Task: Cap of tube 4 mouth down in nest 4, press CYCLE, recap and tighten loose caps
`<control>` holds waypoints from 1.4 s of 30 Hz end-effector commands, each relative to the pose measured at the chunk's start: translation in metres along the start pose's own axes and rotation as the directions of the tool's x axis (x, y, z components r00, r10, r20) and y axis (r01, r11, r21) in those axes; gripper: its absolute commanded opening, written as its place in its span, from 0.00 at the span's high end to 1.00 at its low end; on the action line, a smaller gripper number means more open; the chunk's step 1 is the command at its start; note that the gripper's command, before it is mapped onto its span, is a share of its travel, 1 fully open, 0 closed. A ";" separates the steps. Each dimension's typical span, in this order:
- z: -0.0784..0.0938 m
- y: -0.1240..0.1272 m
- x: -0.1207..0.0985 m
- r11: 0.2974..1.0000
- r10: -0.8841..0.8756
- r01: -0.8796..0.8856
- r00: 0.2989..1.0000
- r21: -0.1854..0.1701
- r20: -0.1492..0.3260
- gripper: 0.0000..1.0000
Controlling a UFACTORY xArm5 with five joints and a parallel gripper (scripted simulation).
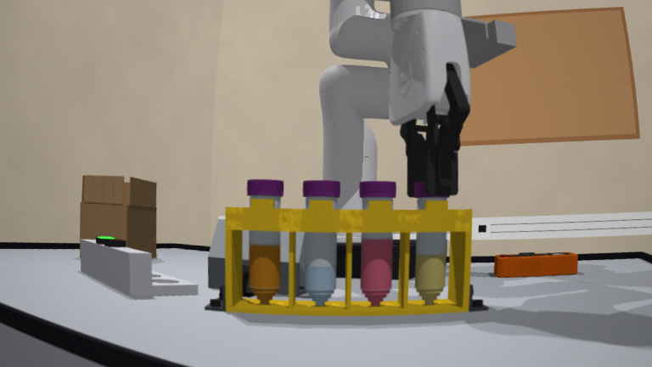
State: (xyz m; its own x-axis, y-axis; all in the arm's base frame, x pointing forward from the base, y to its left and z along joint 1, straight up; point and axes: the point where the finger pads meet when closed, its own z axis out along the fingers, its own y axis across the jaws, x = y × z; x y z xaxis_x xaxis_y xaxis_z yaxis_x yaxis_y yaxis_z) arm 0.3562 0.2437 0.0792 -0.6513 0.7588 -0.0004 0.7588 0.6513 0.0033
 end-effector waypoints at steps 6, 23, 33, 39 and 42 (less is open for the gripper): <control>-0.001 0.001 0.000 0.998 0.060 -0.060 0.998 -0.004 -0.003 1.00; -0.001 0.001 0.000 0.936 0.352 -0.352 0.936 -0.003 -0.004 1.00; -0.001 0.001 0.000 0.883 0.469 -0.470 0.883 -0.002 -0.004 1.00; -0.001 0.001 0.000 0.883 0.469 -0.470 0.883 -0.002 -0.004 0.54; -0.001 0.001 0.000 0.883 0.469 -0.470 0.883 -0.002 -0.004 0.54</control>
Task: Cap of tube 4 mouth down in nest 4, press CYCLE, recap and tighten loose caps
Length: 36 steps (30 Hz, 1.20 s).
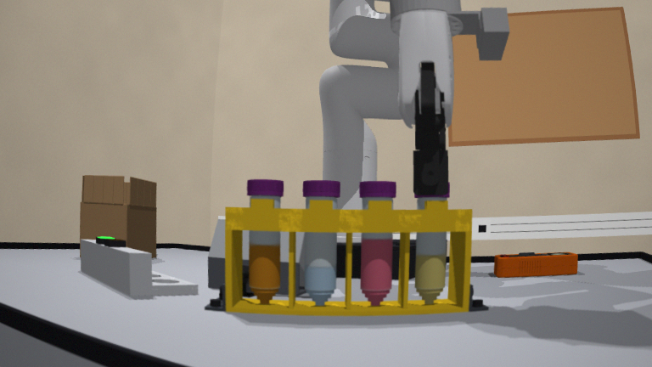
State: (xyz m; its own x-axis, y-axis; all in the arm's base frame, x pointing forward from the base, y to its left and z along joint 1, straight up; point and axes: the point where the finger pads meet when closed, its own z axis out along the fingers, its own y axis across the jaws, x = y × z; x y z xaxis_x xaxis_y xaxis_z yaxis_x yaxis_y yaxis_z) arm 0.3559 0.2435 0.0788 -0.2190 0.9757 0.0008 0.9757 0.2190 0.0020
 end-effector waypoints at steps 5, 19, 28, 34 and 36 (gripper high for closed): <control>-0.002 0.001 0.001 1.000 0.000 0.000 1.000 -0.003 -0.004 0.54; -0.038 0.001 0.001 1.000 0.000 0.000 1.000 -0.003 -0.004 0.54; -0.047 0.007 -0.024 0.969 -0.247 0.247 0.969 -0.004 -0.003 0.54; -0.047 0.014 -0.050 0.883 -0.469 0.469 0.883 -0.005 -0.002 0.54; -0.047 0.014 -0.050 0.883 -0.469 0.469 0.883 -0.005 -0.002 0.54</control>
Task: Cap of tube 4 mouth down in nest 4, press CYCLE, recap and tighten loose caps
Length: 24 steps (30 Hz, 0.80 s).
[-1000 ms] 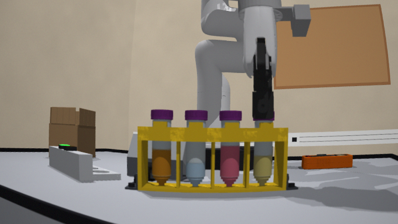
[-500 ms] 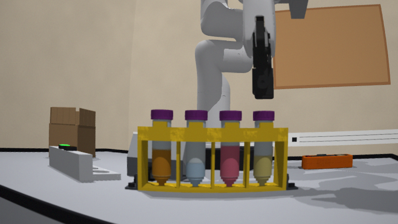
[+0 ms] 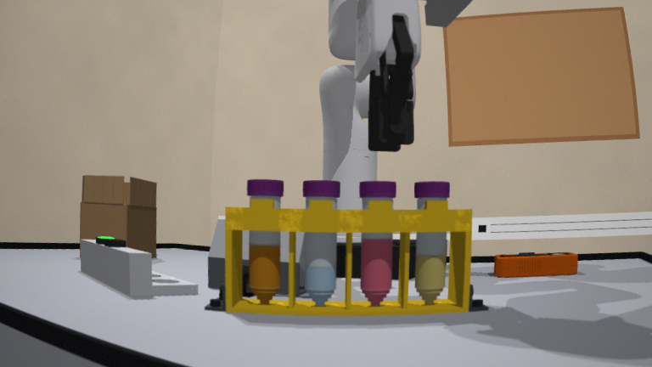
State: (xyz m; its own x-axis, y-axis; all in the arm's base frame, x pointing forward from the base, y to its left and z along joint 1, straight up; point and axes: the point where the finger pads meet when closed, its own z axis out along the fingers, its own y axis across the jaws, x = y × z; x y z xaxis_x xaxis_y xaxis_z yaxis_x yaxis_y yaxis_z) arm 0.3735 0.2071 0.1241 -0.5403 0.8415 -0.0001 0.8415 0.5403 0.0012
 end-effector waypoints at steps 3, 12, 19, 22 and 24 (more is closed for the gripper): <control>-0.002 0.001 -0.012 0.990 -0.138 0.138 0.990 -0.006 -0.002 0.54; 0.019 0.001 -0.012 0.990 -0.138 0.138 0.990 -0.006 -0.002 0.54; 0.034 0.001 -0.012 0.990 -0.138 0.138 0.990 -0.006 -0.002 0.54; 0.034 0.001 -0.012 0.990 -0.138 0.138 0.990 -0.006 -0.002 0.54; 0.034 0.001 -0.012 0.990 -0.138 0.138 0.990 -0.006 -0.002 0.54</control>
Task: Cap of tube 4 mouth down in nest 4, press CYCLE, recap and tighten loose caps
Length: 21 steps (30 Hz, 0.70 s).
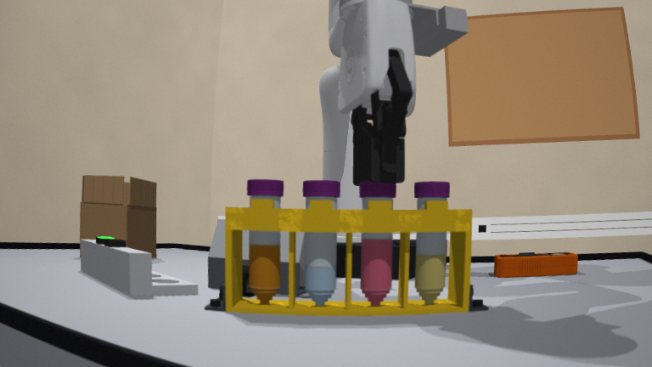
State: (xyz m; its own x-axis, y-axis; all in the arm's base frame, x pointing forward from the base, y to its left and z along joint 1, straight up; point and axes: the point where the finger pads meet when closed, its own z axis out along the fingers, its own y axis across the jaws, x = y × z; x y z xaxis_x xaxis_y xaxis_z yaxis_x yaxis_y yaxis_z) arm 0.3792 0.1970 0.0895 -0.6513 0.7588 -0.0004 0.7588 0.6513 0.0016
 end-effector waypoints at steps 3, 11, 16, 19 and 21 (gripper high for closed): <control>0.000 0.002 0.000 1.000 0.000 0.000 1.000 -0.005 -0.002 0.54; 0.003 0.002 0.000 1.000 0.000 0.000 1.000 -0.005 -0.002 0.54; 0.005 0.002 0.000 1.000 0.000 0.000 1.000 -0.005 -0.002 0.54; 0.007 0.002 0.000 1.000 0.000 0.000 1.000 -0.005 -0.002 0.54; 0.008 0.002 0.000 1.000 0.000 0.000 1.000 -0.005 -0.002 0.54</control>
State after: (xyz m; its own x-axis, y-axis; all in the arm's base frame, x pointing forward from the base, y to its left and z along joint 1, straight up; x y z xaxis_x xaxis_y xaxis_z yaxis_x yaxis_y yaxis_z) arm 0.3794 0.1972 0.0821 -0.6513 0.7588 -0.0006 0.7588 0.6513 0.0025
